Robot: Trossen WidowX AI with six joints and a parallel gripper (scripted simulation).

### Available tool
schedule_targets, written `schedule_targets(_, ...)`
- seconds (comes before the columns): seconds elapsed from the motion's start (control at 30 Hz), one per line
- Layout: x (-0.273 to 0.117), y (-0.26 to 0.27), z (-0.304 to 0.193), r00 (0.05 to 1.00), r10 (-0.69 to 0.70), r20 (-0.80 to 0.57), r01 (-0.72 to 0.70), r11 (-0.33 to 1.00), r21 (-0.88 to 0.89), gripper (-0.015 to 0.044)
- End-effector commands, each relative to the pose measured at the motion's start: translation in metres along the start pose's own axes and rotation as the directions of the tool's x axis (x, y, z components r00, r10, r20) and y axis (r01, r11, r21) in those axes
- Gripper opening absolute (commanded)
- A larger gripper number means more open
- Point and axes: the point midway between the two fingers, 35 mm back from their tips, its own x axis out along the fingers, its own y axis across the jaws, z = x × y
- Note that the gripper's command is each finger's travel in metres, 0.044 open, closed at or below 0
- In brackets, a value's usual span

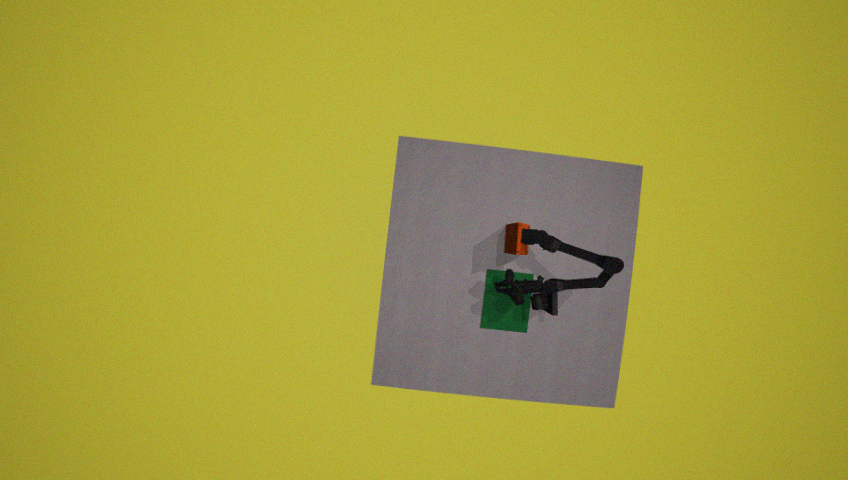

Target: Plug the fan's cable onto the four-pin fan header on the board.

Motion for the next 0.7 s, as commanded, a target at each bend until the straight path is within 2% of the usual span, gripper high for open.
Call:
schedule_targets(0.0, -0.002, -0.004, -0.001, 0.999, -0.003, 0.050, 0.001, 1.000, 0.021, 0.0000)
schedule_targets(0.67, -0.017, 0.001, -0.001, 0.959, 0.070, 0.273, -0.103, 0.989, 0.108, 0.0000)
